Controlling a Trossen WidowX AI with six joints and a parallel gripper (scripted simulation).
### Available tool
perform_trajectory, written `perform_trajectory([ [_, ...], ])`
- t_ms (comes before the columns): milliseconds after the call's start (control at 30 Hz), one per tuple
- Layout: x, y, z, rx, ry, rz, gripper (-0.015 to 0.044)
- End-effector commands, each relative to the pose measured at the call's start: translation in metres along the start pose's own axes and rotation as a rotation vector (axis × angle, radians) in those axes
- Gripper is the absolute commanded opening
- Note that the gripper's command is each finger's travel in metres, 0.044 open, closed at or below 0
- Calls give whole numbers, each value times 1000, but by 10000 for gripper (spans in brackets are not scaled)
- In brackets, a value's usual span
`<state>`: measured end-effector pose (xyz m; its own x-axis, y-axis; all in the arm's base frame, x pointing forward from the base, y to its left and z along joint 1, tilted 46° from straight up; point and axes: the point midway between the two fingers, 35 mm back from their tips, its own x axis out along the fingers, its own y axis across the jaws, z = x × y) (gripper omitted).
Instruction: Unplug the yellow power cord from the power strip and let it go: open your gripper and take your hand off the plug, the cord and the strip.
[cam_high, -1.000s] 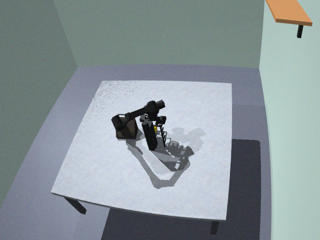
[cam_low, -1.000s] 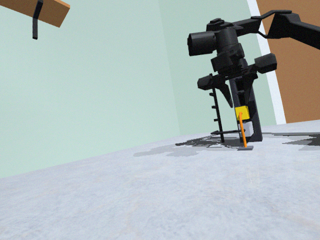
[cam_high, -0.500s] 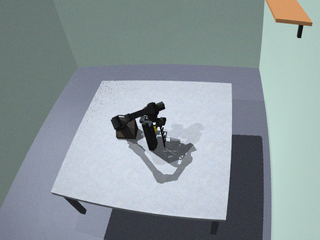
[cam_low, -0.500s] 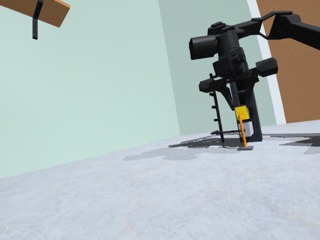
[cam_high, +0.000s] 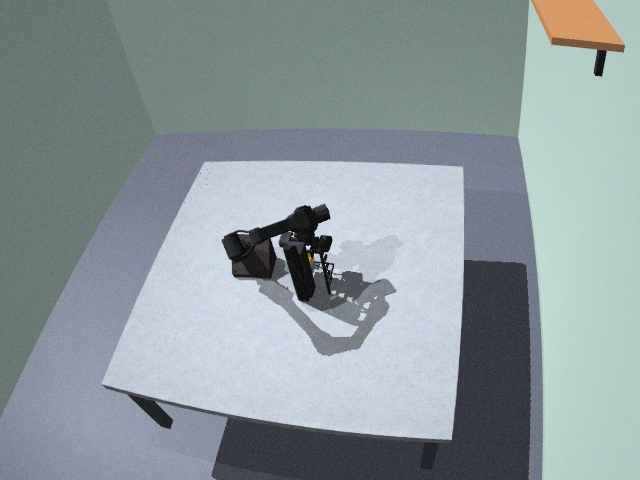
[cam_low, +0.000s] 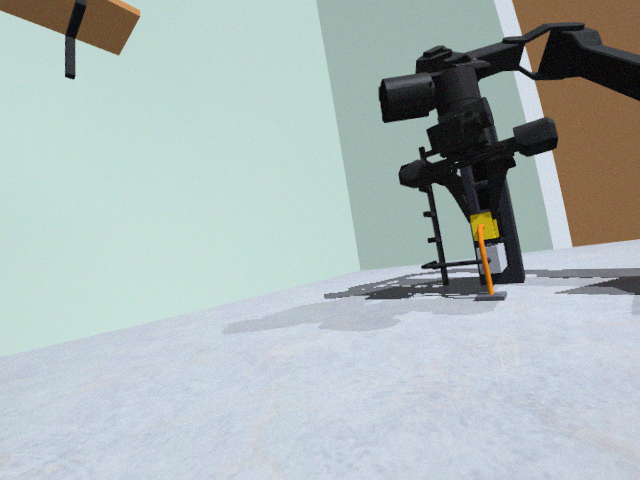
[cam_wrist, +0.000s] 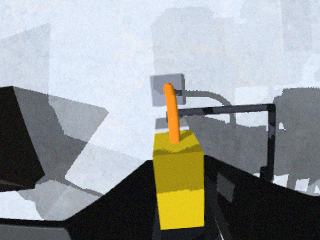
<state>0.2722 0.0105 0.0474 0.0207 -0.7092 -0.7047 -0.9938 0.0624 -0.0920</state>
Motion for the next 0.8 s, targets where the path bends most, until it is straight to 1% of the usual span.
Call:
perform_trajectory([
  [0,0,-1,0,4,0,-3,2],
  [767,-2,-3,33,0,-2,-2,0],
])
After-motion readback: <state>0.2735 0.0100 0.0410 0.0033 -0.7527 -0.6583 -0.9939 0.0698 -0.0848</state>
